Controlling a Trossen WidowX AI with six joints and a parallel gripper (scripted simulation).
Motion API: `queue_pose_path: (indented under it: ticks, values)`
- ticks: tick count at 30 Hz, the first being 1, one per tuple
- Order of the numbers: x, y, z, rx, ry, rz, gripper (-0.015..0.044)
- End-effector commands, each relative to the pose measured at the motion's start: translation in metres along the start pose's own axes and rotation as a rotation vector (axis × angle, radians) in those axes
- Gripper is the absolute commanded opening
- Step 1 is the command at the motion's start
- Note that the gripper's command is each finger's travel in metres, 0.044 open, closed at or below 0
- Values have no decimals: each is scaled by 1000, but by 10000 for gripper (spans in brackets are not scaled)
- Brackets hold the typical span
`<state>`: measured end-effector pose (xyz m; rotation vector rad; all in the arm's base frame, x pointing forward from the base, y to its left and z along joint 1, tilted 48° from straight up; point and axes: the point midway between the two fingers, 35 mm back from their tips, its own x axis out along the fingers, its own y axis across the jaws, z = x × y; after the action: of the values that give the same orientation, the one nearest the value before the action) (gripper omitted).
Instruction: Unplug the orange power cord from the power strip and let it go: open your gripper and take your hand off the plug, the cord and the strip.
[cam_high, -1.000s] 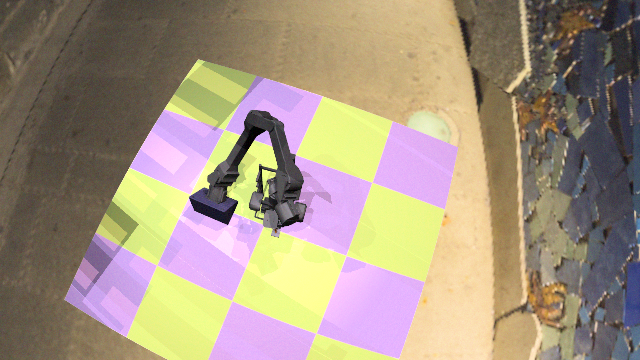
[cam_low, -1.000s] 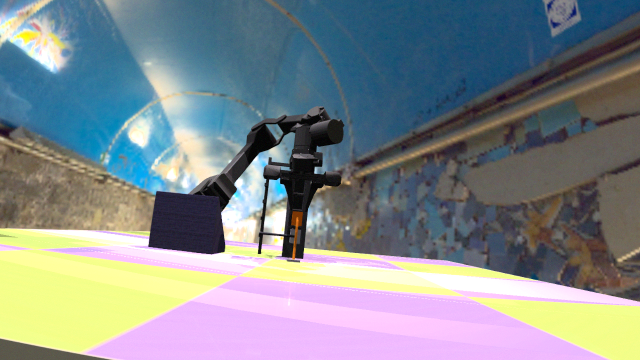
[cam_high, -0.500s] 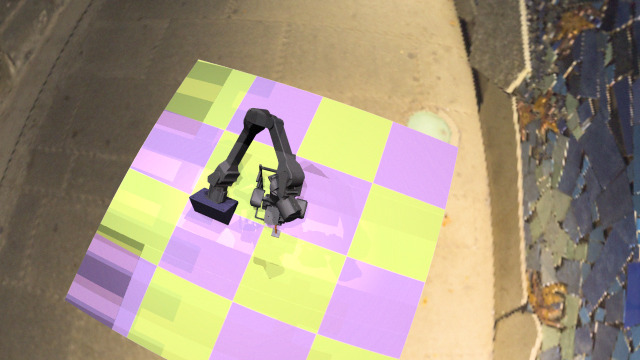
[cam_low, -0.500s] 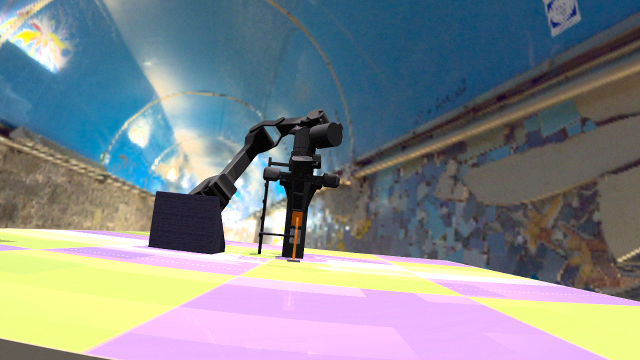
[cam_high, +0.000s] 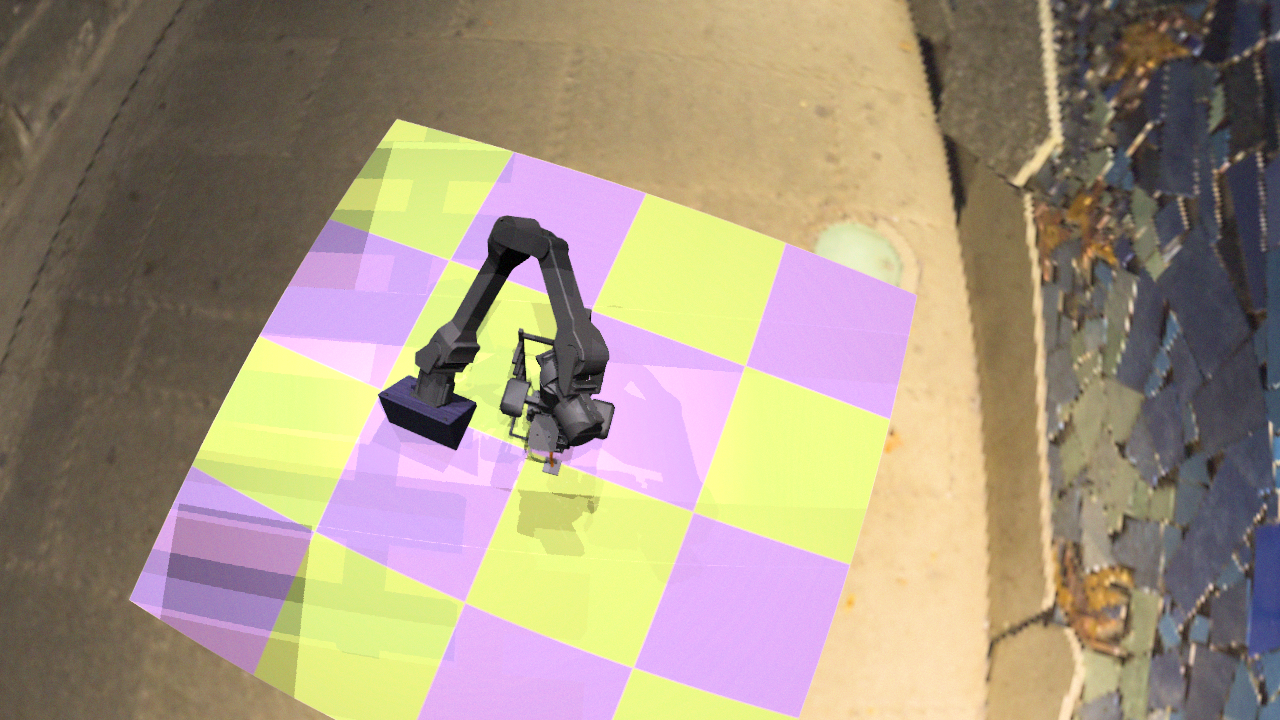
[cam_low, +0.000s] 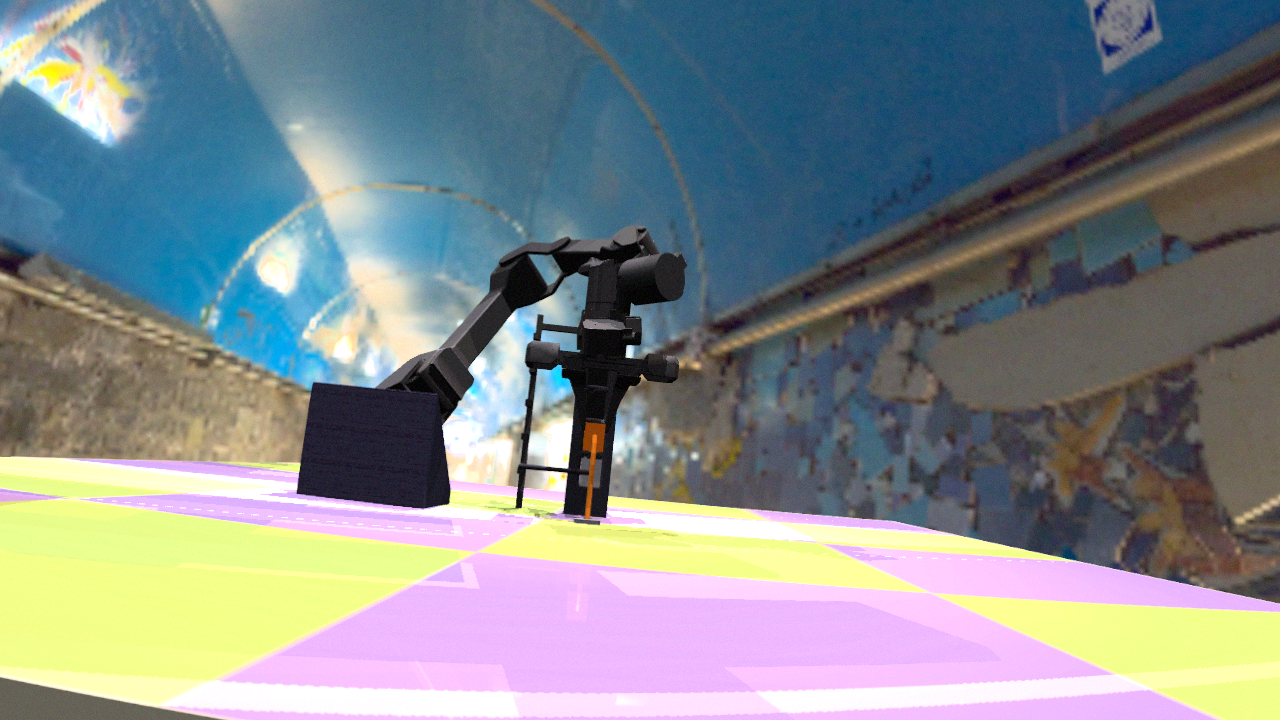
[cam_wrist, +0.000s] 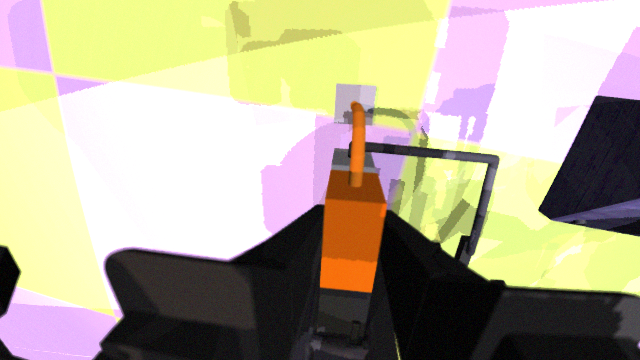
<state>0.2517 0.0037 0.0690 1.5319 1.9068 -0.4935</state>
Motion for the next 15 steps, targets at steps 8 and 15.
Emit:
queue_pose_path:
  ticks: [8,15]
  values:
    - [-1,0,2,1,-1,0,0]
    - [-1,1,12,1,-1,0,0]
